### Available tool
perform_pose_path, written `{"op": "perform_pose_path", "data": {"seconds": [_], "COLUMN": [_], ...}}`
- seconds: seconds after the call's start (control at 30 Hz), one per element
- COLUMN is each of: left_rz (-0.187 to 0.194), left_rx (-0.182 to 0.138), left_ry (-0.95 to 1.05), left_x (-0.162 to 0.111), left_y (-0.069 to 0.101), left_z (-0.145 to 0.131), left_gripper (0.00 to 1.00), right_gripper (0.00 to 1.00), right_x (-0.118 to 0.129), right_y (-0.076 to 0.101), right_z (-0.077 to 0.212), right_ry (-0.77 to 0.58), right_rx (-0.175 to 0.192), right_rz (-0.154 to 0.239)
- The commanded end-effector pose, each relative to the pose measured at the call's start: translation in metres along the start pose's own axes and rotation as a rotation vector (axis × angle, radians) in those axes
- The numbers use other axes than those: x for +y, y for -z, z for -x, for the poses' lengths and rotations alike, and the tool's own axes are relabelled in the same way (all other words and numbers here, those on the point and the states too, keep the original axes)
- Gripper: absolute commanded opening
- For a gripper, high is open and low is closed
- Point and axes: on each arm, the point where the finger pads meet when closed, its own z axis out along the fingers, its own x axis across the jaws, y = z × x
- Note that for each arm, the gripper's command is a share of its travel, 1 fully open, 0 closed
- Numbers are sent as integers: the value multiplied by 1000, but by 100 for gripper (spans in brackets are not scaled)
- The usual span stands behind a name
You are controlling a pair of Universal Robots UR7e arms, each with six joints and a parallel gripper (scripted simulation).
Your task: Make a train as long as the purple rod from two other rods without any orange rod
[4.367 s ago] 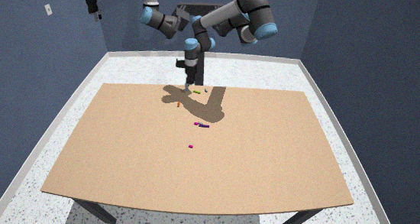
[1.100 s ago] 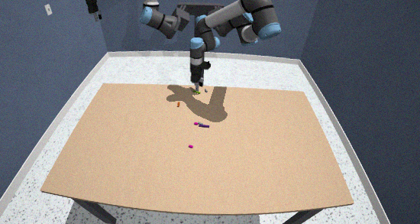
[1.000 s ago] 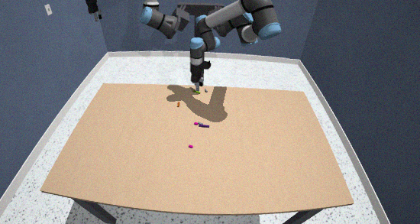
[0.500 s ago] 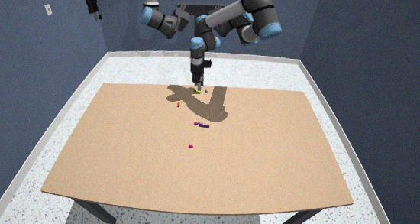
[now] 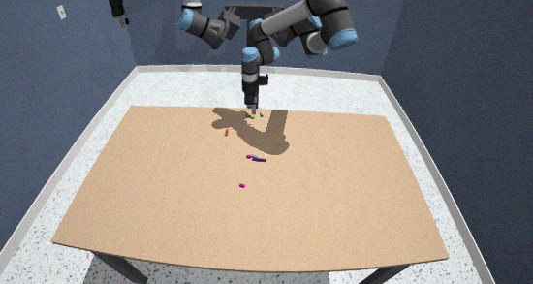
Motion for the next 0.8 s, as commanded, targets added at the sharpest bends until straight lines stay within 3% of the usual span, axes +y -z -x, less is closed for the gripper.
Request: {"op": "perform_pose_path", "data": {"seconds": [0.0,0.77], "left_rz": [0,0], "left_rx": [1,1], "left_ry": [18,28], "left_x": [0,0], "left_y": [0,0], "left_z": [0,0], "left_gripper": [100,100], "right_gripper": [100,100], "right_x": [0,0], "right_y": [0,0], "right_z": [0,0], "right_ry": [0,0], "right_rx": [0,0], "right_rz": [1,1]}}
